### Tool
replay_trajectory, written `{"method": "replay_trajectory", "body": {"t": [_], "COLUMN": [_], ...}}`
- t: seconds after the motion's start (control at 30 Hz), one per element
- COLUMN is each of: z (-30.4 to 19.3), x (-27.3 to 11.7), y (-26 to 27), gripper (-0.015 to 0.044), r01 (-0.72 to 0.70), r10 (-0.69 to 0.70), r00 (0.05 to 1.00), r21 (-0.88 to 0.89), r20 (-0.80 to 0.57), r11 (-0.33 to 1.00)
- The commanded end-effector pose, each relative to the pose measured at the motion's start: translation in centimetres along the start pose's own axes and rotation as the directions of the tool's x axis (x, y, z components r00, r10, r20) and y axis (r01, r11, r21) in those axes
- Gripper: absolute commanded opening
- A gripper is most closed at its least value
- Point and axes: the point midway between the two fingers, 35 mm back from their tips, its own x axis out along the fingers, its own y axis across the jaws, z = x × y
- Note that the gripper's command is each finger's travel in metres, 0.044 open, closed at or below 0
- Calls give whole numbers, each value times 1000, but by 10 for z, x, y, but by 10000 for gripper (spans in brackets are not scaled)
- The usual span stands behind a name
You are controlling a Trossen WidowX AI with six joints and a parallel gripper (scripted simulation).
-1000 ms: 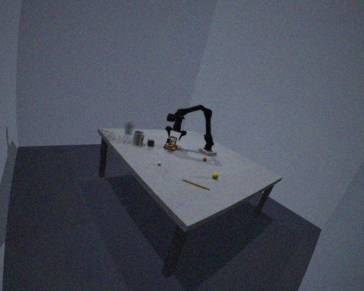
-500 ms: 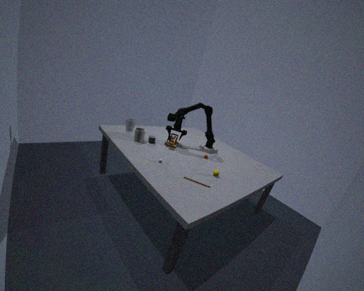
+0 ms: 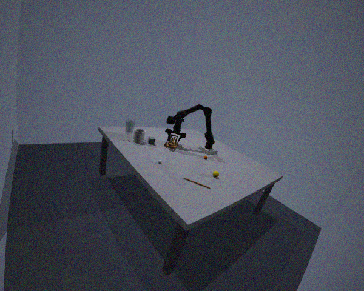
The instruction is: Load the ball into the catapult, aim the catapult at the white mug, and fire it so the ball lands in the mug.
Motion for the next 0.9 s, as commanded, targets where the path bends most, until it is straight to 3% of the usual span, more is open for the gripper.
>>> {"method": "replay_trajectory", "body": {"t": [0.0,0.17,0.37,0.5,0.7,0.87], "z": [0,0,0,0,0,0], "x": [0,0,0,-39,-50,-50], "y": [0,0,0,1,0,0], "gripper": [282,151,111,6,0,0], "r01": [-1,-1,-1,0,1,1], "r10": [1,1,1,0,-1,-1], "r00": [1000,1000,1000,1000,1000,1000], "r21": [0,0,0,-1,-7,-153], "r20": [0,0,0,0,0,0], "r11": [1000,1000,1000,1000,1000,988]}}
